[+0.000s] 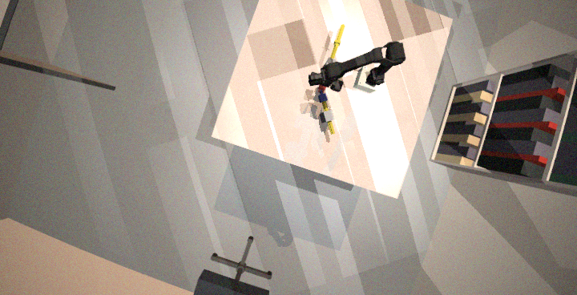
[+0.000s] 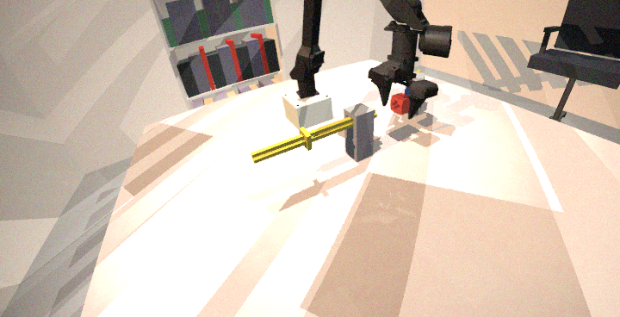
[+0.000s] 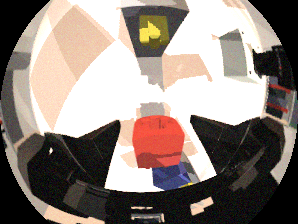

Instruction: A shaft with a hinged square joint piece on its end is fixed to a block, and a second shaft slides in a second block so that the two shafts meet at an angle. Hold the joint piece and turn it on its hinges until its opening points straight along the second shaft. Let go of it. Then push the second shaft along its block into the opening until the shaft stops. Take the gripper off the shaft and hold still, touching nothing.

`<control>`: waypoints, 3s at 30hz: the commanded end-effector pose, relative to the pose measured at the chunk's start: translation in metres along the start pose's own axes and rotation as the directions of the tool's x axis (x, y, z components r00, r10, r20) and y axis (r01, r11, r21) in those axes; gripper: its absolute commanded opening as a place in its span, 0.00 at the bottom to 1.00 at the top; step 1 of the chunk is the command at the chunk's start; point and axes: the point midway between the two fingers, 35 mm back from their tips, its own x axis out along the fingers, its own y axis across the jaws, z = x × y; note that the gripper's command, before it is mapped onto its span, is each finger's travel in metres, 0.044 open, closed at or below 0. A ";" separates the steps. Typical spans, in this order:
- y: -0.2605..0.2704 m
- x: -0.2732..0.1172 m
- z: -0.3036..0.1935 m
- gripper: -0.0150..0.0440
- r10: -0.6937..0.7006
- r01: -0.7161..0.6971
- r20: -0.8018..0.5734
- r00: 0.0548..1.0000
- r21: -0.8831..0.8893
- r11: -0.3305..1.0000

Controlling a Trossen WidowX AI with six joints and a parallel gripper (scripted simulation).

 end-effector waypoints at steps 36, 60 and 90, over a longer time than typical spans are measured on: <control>0.008 -0.087 0.004 1.00 0.012 0.003 0.014 1.000 -0.756 0.654; -0.002 -0.149 0.016 1.00 0.014 -0.077 -0.077 0.997 -0.997 0.018; 0.003 -0.110 0.057 1.00 -0.058 -0.175 -0.301 0.952 -0.689 0.703</control>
